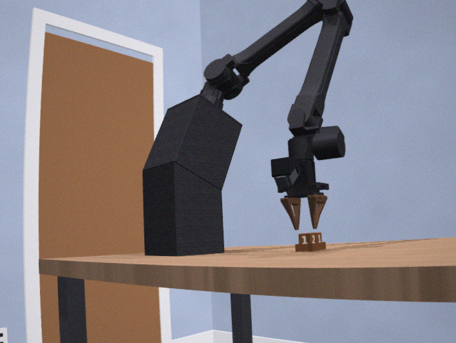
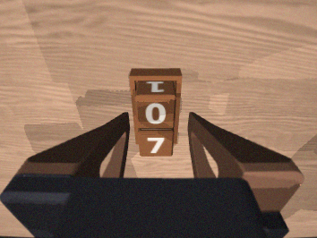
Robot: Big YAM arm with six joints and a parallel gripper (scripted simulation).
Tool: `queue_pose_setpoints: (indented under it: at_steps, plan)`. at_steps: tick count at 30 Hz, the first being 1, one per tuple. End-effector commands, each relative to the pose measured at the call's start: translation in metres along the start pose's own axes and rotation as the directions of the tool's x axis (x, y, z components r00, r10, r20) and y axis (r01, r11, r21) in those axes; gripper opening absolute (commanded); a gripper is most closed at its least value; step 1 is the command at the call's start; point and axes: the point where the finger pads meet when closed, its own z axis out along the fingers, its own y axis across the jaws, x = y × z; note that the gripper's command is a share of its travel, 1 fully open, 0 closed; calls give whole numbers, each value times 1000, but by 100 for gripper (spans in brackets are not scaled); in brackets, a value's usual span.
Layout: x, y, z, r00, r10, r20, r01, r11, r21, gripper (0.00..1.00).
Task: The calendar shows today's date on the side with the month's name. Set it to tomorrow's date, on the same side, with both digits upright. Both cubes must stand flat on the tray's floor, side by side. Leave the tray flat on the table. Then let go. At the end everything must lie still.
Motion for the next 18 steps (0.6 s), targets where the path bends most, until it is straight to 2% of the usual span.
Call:
queue_pose_setpoints:
  at_steps: [1,18]
  plan:
    - [4,8,-1,1000,-11,3,11,1000,-22,45]
    - [6,15,-2,1000,-16,2,16,999,-30,45]
